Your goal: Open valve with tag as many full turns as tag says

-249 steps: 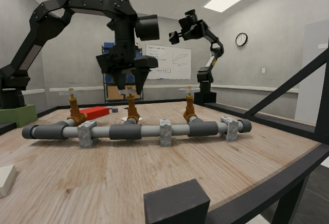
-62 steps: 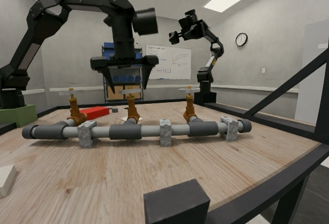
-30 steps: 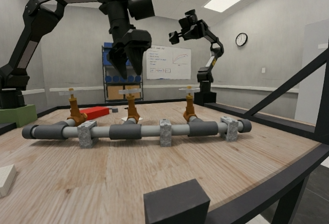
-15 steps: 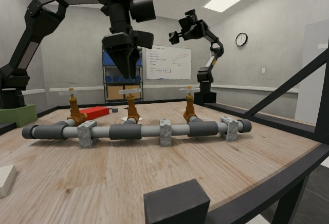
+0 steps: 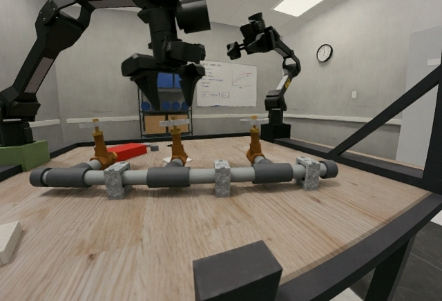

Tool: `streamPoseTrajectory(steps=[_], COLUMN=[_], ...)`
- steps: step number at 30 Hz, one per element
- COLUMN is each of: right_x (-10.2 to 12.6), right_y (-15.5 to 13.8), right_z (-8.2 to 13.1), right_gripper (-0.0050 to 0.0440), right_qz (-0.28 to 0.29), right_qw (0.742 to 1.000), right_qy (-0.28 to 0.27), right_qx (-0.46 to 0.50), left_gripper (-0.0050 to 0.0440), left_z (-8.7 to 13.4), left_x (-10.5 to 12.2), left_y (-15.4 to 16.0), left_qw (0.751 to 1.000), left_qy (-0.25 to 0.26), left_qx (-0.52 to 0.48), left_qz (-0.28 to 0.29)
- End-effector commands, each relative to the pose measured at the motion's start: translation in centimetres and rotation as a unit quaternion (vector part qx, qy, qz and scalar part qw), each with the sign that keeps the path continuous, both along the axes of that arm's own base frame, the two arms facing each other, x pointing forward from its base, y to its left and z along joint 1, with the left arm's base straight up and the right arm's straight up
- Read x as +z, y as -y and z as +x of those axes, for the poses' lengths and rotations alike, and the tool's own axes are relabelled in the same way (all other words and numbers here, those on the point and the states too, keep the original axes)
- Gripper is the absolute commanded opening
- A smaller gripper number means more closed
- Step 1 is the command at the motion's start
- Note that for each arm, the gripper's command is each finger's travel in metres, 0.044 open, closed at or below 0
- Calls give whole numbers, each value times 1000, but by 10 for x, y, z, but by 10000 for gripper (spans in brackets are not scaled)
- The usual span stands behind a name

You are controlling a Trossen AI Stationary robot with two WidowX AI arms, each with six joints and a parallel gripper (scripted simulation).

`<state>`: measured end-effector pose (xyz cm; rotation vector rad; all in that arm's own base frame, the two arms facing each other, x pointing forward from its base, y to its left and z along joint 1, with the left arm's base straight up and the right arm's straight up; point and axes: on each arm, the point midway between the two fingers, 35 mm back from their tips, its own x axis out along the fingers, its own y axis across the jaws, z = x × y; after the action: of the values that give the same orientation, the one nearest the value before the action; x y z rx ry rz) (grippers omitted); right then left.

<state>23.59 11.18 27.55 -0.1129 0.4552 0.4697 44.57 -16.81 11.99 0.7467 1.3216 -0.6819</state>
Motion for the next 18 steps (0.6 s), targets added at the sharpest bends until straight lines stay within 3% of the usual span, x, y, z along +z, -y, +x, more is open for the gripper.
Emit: streamPoseTrajectory(steps=[1, 9, 18], right_x=[10, 10, 10], right_y=[0, 0, 0], right_z=[-1, -1, -1], right_gripper=[400, 400, 400], right_qz=[7, 7, 7], right_qw=[1000, 1000, 1000], right_qy=[12, 12, 12], right_qx=[1, 1, 1], left_gripper=[440, 440, 440], left_z=[3, 3, 2], left_x=[13, 11, 7], left_y=[1, 0, -2], left_qw=[995, 969, 891], left_qy=[12, 9, 4], left_qx=[-101, -245, -451], left_qz=[5, 24, 48])
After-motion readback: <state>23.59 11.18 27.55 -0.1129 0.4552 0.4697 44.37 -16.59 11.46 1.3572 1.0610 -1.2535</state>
